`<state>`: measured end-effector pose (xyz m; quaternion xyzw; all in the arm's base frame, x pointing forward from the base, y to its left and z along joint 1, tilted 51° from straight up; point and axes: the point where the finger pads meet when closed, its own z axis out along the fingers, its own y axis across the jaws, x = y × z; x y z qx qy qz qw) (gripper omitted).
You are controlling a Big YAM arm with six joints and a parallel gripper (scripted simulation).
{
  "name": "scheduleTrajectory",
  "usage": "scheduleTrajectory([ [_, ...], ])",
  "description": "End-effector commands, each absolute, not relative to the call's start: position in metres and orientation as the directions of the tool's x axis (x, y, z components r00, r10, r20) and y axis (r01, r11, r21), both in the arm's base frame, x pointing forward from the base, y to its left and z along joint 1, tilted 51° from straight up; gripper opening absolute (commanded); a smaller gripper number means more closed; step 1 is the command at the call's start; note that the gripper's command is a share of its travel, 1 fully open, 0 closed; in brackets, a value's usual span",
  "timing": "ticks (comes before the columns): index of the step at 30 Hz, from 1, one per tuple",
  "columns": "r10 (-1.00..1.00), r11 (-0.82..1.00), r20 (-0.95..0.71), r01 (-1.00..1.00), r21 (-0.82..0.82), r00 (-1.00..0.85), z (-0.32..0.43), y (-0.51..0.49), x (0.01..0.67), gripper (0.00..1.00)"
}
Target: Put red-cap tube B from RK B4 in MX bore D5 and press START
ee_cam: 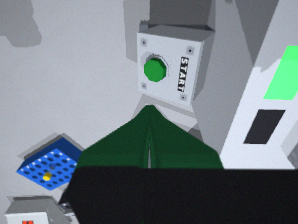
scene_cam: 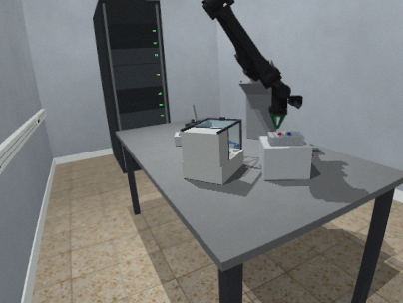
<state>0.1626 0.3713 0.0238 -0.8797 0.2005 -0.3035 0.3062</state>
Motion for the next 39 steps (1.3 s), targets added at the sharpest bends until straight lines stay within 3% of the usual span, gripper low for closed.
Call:
scheduleTrajectory([
  [1,-0.545,-0.716,0.392,-0.168,-0.677,0.741,0.0332,0.3702,0.1520,0.00],
  [39,-0.547,-0.720,0.397,-0.171,-0.673,0.737,0.0343,0.3685,0.1539,0.00],
])
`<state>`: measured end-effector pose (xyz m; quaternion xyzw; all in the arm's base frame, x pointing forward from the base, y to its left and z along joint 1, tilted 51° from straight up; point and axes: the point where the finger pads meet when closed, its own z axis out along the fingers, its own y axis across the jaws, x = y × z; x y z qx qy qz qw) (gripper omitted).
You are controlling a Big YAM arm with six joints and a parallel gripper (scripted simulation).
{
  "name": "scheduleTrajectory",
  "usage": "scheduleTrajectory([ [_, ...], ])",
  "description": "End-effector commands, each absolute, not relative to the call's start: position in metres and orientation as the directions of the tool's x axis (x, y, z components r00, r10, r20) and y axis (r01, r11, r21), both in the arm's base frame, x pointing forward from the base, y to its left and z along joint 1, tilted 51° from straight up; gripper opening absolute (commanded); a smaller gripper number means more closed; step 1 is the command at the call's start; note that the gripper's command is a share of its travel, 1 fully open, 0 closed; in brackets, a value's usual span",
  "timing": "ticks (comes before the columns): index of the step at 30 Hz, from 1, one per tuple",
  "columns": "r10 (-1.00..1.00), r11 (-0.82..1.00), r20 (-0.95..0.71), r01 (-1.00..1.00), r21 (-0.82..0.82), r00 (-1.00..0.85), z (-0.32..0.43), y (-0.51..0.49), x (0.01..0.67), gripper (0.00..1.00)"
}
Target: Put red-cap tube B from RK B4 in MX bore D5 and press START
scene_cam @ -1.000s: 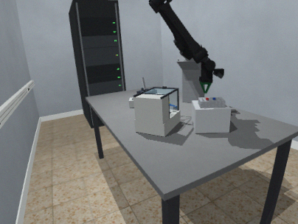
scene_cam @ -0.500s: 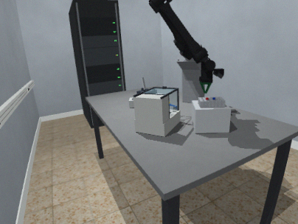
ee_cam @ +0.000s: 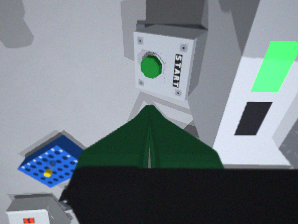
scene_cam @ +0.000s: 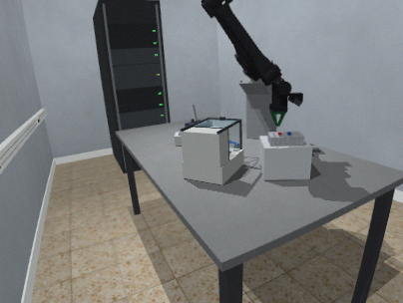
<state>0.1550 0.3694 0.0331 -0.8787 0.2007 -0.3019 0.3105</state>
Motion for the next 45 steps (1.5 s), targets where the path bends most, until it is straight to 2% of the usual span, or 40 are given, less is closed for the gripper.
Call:
scheduleTrajectory([
  [1,-0.547,-0.720,0.397,-0.171,-0.673,0.737,0.0343,0.3685,0.1539,0.00],
  [45,-0.539,-0.725,0.404,-0.163,-0.669,0.739,0.0324,0.3696,0.1538,0.00],
])
